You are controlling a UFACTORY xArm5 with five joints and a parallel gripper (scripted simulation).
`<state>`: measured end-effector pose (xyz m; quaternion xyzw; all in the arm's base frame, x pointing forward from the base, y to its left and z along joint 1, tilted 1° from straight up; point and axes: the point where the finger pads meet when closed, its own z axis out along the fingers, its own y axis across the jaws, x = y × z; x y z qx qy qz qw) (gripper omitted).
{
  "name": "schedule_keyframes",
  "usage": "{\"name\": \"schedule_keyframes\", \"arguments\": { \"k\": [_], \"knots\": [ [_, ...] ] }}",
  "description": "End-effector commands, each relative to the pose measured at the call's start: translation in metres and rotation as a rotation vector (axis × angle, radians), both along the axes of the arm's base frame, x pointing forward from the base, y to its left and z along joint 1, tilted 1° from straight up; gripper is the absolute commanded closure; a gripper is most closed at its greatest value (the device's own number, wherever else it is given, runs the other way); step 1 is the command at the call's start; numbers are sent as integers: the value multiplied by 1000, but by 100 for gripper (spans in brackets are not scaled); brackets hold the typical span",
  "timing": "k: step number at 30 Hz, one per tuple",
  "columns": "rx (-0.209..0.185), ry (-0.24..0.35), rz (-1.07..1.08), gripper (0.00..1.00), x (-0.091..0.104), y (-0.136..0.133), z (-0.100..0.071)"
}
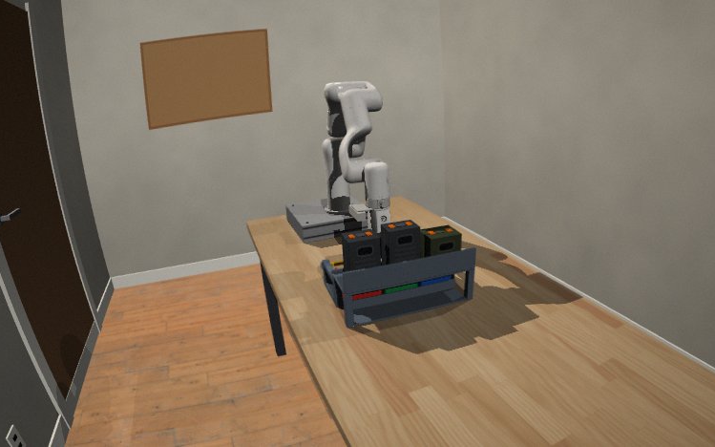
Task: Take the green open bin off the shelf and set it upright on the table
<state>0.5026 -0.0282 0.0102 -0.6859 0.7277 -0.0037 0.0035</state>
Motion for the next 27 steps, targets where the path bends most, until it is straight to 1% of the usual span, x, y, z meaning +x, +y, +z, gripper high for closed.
{"name": "schedule_keyframes", "arguments": {
  "k": [1,7,27],
  "knots": [
    [0,-3,0,100,1,0,1],
    [0,-3,0,100,1,0,1],
    [4,-4,0,100,1,0,13]
  ]
}}
